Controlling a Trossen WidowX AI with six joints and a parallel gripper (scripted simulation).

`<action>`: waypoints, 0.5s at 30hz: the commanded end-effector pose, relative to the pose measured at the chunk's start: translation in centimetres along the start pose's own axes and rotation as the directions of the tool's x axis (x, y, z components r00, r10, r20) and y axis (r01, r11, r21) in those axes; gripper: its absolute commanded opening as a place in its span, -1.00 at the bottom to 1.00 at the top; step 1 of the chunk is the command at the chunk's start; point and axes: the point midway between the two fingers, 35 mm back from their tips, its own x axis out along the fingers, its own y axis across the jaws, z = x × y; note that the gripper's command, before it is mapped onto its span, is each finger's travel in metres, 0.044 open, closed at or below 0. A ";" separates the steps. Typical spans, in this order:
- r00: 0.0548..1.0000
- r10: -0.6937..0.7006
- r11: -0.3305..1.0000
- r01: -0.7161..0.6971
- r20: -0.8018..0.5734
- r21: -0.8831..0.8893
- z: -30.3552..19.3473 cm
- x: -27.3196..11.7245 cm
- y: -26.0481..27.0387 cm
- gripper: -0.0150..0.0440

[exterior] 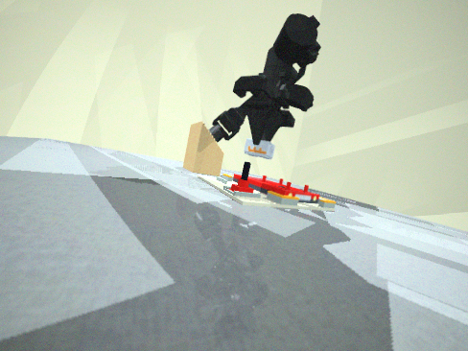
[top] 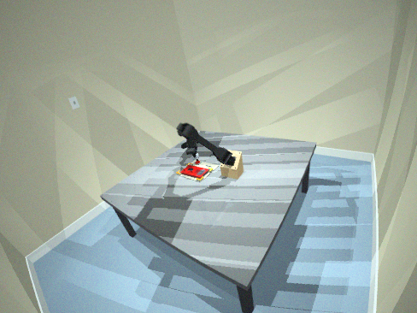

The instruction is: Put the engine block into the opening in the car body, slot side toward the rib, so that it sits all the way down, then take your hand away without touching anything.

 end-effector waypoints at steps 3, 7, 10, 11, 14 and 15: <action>1.000 0.009 0.995 -0.010 0.003 0.096 1.0 0.6 1.4 -0.49; 1.000 0.014 0.986 -0.015 0.006 0.166 1.7 1.0 2.4 -0.49; 1.000 0.019 0.976 -0.020 0.007 0.218 2.2 1.3 3.2 -0.49; 1.000 0.020 0.972 -0.022 0.008 0.235 2.3 1.4 3.5 -0.49; 1.000 0.025 0.958 -0.027 0.009 0.284 2.8 1.7 4.3 -0.49; 1.000 0.027 0.954 -0.028 0.010 0.300 2.9 1.8 4.5 -0.49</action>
